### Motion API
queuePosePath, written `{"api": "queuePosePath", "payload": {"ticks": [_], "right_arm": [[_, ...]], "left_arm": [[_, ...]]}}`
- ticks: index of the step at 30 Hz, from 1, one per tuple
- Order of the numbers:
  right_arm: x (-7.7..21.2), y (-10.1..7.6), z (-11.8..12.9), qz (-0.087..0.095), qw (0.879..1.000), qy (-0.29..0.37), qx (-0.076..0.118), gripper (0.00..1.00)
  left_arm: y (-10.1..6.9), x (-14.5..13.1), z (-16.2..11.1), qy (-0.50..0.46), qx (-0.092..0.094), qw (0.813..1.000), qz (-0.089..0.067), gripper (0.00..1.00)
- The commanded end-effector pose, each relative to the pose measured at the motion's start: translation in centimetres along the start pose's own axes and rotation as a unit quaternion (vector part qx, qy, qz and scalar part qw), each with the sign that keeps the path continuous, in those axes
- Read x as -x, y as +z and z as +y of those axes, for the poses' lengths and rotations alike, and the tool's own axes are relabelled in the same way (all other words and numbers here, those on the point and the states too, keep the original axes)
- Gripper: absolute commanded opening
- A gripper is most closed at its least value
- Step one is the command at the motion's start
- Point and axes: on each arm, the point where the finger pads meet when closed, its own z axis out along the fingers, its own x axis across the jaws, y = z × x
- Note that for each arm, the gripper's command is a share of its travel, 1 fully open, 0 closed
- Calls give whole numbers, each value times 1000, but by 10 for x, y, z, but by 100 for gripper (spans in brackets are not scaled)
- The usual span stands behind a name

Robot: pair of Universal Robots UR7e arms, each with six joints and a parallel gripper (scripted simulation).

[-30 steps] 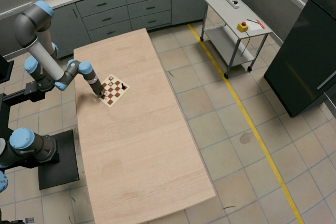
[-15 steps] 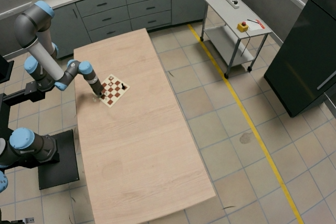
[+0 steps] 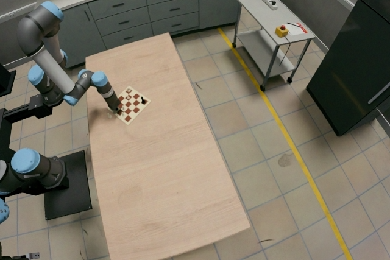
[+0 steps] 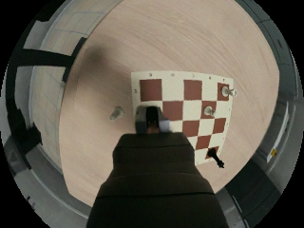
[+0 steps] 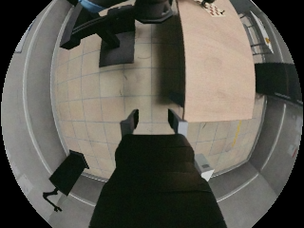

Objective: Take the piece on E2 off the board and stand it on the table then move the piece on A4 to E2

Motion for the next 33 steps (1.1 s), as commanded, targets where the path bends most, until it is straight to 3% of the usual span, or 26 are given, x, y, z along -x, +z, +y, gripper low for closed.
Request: {"api": "queuePosePath", "payload": {"ticks": [1,32,33], "right_arm": [[0,0,0,0,1000,0,1,100],[0,0,0,0,1000,0,1,100],[0,0,0,0,1000,0,1,100]], "left_arm": [[0,0,0,0,1,1000,0,0],[0,0,0,0,1,1000,0,0],[0,0,0,0,1,1000,0,15]]}}
